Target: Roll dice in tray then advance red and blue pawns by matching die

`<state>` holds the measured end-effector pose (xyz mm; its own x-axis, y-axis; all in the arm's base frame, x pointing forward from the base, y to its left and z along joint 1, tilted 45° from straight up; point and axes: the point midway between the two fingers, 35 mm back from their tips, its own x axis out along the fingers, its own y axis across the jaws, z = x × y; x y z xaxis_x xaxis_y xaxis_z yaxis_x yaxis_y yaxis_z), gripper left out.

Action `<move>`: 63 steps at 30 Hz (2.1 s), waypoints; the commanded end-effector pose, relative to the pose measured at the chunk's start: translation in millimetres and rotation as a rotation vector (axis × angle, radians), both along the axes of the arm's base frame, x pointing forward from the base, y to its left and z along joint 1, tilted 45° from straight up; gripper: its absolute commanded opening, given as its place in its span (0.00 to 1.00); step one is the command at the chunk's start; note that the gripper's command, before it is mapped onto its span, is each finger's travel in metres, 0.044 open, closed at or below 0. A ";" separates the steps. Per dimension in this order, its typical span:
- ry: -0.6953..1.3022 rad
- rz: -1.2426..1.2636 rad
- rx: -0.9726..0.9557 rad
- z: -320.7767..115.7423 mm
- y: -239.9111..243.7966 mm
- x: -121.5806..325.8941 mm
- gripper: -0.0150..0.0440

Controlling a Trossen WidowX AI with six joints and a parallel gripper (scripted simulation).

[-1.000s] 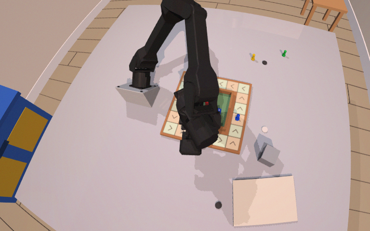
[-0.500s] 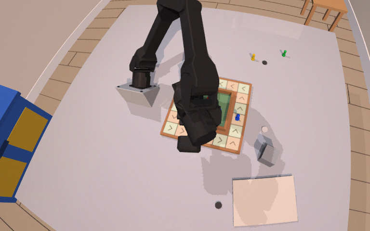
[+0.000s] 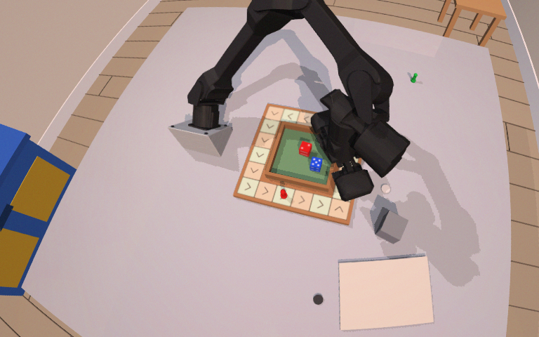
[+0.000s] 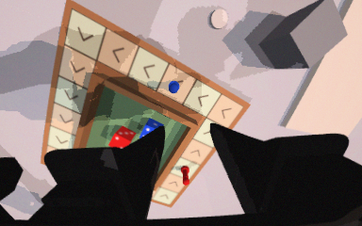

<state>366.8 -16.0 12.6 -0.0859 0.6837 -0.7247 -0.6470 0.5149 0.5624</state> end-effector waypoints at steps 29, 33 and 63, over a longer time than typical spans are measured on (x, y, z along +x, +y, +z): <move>-0.067 0.077 0.025 -5.1 51.7 17.6 0.59; -0.067 0.077 0.026 -9.7 56.4 16.9 0.59; -0.061 0.063 0.022 -6.9 52.7 20.4 0.25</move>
<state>381.7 48.1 -3.2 -0.0995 0.6956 -0.7115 -0.7141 0.4480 0.5379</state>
